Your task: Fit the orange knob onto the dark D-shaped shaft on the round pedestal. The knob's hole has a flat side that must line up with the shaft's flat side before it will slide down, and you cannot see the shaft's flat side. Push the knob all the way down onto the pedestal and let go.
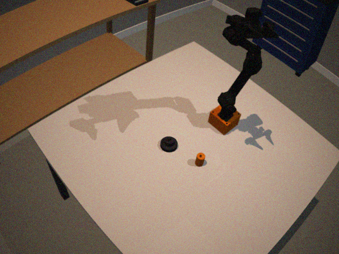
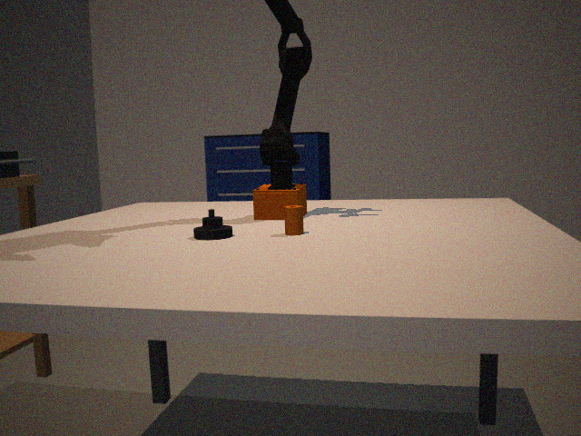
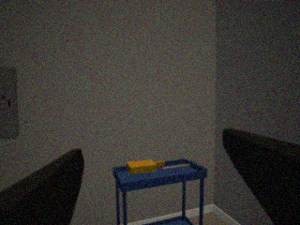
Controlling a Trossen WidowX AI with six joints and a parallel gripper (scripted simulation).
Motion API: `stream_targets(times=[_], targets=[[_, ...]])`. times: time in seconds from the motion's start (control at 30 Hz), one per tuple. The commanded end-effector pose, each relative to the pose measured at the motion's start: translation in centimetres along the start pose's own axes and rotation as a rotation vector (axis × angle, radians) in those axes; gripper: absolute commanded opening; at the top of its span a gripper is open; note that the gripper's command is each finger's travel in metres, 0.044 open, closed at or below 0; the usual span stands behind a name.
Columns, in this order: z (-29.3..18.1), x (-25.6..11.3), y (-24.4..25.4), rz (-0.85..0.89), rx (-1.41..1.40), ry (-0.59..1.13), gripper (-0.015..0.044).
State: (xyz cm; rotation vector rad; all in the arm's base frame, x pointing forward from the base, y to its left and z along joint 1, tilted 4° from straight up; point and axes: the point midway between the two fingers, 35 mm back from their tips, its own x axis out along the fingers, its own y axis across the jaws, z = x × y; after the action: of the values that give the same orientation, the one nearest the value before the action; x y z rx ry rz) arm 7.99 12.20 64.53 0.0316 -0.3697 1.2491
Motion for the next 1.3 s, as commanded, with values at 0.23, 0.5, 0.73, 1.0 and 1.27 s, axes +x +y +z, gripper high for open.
stream_targets(times=[0.23,0.5,0.73,1.0,1.27], targets=[[0.7,-0.4,-4.9,-0.018,0.133,-0.177,0.044],[-2.5,-0.8,-14.8,-0.2,0.423,-0.309,0.044],[-9.6,-1.0,-22.7,-0.435,0.657,-0.314,0.044],[-21.7,-1.7,-28.1,-0.743,0.881,-0.155,0.044],[-35.5,-3.6,-27.9,-1.025,1.035,0.194,0.044]])
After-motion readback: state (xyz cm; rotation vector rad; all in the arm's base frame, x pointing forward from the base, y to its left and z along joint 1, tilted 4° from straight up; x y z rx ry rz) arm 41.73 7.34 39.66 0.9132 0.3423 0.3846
